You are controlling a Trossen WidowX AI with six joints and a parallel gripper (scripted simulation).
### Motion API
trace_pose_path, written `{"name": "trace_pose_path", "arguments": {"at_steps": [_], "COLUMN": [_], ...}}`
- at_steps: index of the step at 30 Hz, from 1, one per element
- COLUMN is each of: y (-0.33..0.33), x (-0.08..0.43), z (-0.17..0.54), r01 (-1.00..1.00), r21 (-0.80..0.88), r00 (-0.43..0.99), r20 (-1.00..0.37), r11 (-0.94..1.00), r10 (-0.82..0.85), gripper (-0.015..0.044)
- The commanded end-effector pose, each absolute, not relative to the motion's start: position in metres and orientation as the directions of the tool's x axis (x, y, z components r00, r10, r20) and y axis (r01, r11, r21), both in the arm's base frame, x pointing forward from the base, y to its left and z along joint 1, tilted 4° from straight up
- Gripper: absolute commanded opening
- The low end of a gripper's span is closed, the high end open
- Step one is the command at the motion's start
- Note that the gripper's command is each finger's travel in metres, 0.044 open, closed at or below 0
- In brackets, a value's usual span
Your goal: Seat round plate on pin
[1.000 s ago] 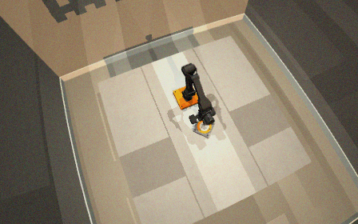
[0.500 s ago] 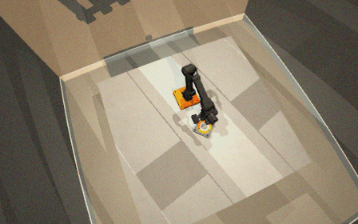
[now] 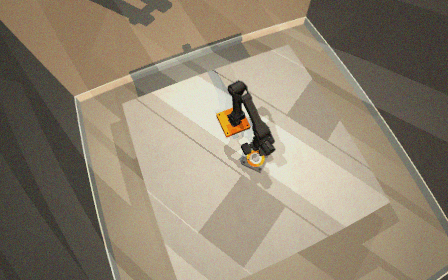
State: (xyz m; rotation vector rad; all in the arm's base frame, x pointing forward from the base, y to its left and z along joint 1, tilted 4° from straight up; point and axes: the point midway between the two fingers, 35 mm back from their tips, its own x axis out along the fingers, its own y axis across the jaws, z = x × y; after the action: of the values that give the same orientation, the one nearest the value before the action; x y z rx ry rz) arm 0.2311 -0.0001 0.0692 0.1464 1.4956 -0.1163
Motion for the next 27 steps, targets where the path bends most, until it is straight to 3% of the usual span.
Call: {"name": "trace_pose_path", "arguments": {"at_steps": [1, 12, 27], "y": [0.001, 0.001, 0.001], "x": [0.235, 0.228, 0.228], "z": [0.071, 0.115, 0.106], "r01": [0.171, 0.171, 0.166], "r21": [0.024, 0.024, 0.026], "r00": [0.081, 0.081, 0.077], "r20": [-0.997, -0.997, -0.997], "r11": [0.985, 0.985, 0.986], "r10": [0.01, 0.01, 0.013], "gripper": [0.0, 0.0, 0.0]}}
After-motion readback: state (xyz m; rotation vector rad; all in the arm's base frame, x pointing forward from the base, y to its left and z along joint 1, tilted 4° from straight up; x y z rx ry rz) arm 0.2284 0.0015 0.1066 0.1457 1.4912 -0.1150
